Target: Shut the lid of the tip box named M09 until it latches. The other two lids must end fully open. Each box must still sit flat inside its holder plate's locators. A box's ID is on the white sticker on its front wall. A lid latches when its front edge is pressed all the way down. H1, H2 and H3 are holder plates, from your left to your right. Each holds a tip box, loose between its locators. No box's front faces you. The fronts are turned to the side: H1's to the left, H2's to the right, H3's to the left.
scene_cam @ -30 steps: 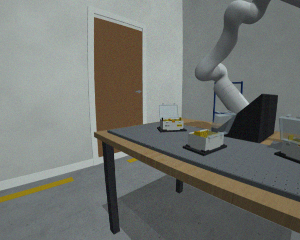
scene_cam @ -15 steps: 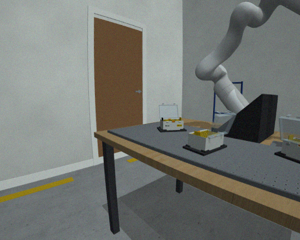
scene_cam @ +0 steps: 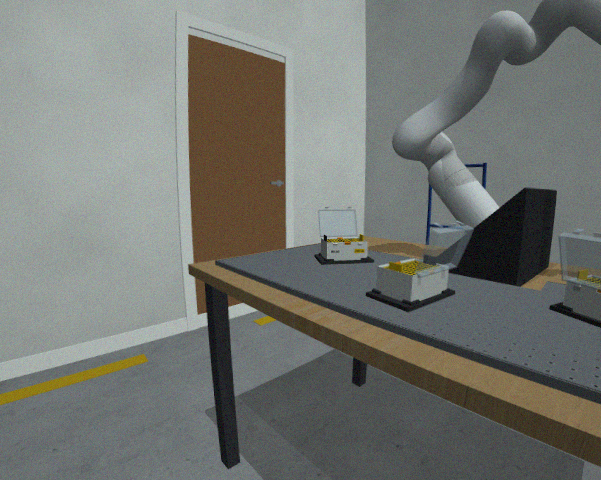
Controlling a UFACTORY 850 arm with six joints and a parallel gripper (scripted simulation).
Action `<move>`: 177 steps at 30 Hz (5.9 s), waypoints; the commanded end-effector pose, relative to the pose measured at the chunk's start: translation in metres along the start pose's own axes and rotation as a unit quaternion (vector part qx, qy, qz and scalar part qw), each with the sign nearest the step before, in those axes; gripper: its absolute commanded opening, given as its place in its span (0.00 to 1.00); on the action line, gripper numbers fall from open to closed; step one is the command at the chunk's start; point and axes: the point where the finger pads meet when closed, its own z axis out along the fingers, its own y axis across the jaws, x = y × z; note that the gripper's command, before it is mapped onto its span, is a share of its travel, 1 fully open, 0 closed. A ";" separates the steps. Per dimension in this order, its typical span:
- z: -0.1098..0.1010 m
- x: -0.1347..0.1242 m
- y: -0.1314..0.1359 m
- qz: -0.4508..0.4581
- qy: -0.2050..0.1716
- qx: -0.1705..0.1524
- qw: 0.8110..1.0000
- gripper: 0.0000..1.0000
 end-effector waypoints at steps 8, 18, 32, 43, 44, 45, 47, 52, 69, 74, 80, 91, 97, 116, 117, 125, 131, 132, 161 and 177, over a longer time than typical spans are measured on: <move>0.010 -0.025 0.001 0.000 0.000 0.001 1.000 1.00; 0.038 -0.054 0.001 0.000 0.000 0.001 1.000 1.00; 0.081 -0.096 0.001 0.000 0.000 0.001 1.000 1.00; 0.120 -0.135 0.001 0.000 0.000 0.001 1.000 1.00; 0.120 -0.135 0.001 0.000 0.000 0.001 1.000 1.00; 0.120 -0.135 0.001 0.000 0.000 0.001 1.000 1.00; 0.127 -0.142 0.001 0.000 0.000 0.001 1.000 1.00; 0.137 -0.153 0.001 0.000 0.000 0.001 1.000 1.00; 0.137 -0.153 0.001 0.000 0.000 0.001 1.000 1.00; 0.137 -0.153 0.001 0.000 0.000 0.001 1.000 1.00; 0.137 -0.153 0.001 0.000 0.000 0.001 1.000 1.00; 0.137 -0.153 0.001 0.000 0.000 0.001 1.000 1.00; 0.137 -0.153 0.001 0.000 0.000 0.001 1.000 1.00; 0.102 -0.117 0.001 0.000 0.000 0.001 1.000 1.00; 0.098 -0.114 0.001 0.000 0.000 0.001 1.000 1.00; 0.070 -0.085 0.001 0.000 0.000 0.001 1.000 1.00; 0.056 -0.071 0.001 0.000 0.000 0.001 1.000 1.00; 0.052 -0.068 0.001 0.000 0.000 0.001 1.000 1.00; 0.017 -0.032 0.001 0.000 0.000 0.001 1.000 0.00; 0.057 0.012 -0.007 0.106 0.000 -0.104 0.989 0.00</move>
